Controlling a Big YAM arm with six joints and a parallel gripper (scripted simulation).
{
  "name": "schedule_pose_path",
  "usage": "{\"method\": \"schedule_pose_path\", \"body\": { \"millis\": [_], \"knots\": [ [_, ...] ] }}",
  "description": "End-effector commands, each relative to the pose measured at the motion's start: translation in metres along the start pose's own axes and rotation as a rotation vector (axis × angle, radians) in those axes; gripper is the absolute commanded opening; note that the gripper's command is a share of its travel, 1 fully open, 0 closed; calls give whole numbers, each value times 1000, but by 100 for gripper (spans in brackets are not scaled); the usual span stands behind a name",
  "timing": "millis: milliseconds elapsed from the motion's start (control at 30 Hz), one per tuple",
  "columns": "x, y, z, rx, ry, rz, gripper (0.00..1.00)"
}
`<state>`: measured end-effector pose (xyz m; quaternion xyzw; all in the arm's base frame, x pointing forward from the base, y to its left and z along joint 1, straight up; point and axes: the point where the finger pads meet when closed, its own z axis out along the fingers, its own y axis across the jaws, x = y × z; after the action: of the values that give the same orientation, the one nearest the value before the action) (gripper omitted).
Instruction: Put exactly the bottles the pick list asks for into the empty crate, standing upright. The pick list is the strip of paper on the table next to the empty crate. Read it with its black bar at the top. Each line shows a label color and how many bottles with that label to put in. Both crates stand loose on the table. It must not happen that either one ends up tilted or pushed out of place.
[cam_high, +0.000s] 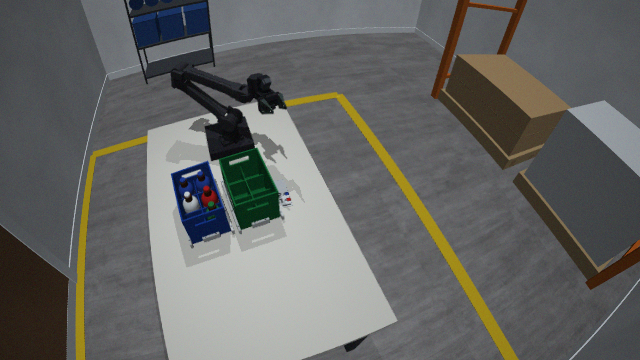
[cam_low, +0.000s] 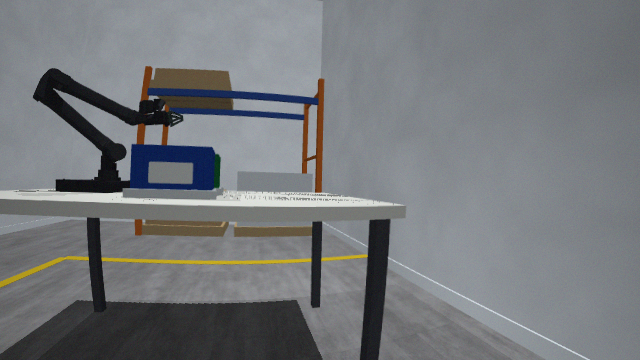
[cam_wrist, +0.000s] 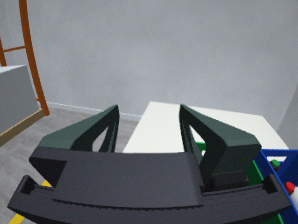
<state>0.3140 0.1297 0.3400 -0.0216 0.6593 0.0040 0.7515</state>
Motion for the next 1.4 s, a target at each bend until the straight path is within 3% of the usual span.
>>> {"method": "schedule_pose_path", "body": {
  "millis": [0, 900, 967, 1367],
  "knots": [
    [-44, -8, 21, 26, -42, 43, 61],
    [-107, -46, 122, 33, 6, 17, 61],
    [-107, -46, 122, 33, 6, 17, 61],
    [-129, -79, 167, 38, 42, 21, 61]
  ]
}}
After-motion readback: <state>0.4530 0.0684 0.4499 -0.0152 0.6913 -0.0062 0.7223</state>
